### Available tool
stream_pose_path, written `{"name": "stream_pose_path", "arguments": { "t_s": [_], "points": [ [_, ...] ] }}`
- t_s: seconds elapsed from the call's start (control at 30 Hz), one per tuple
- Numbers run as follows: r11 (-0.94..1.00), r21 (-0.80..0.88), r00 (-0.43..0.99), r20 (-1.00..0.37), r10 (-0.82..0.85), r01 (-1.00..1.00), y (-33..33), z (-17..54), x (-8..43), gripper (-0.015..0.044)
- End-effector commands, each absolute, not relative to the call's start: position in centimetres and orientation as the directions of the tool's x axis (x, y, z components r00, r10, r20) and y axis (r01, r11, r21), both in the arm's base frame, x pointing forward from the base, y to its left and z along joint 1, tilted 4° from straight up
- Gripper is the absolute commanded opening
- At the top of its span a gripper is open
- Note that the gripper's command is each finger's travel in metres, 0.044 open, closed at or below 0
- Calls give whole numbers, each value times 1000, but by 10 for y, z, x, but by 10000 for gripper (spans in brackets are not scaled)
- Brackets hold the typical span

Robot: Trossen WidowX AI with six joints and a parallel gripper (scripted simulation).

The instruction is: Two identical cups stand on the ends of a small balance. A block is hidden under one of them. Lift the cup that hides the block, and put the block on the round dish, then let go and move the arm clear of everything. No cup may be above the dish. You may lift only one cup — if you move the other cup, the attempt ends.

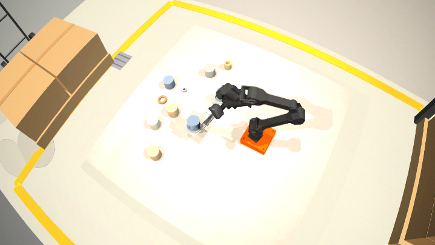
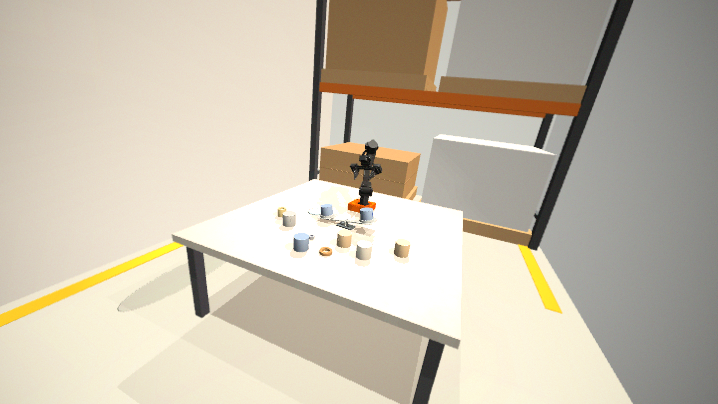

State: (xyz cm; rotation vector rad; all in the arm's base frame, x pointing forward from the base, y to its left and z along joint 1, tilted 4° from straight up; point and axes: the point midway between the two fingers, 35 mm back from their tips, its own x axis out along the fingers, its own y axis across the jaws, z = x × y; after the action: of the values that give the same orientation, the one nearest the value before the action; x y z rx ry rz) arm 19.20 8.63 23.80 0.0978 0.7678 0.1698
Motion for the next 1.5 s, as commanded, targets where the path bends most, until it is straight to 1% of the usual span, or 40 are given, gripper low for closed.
{"name": "stream_pose_path", "arguments": {
  "t_s": [0.0, 0.07, 0.27, 0.6, 0.87, 1.17, 1.47],
  "points": [
    [993, 23, 682, -725, 99, -120, 69, 215, 188, 440],
    [992, -18, 670, -739, 69, -123, 63, 208, 186, 440],
    [990, -41, 663, -746, 59, -135, 62, 207, 188, 440],
    [909, -255, 571, -821, -24, -328, 52, 201, 214, 440],
    [796, -350, 478, -874, -88, -493, 36, 193, 237, 440],
    [626, -351, 366, -924, -111, -696, 18, 177, 265, 440],
    [419, -268, 240, -963, -120, -868, -5, 158, 288, 440]
  ]
}}
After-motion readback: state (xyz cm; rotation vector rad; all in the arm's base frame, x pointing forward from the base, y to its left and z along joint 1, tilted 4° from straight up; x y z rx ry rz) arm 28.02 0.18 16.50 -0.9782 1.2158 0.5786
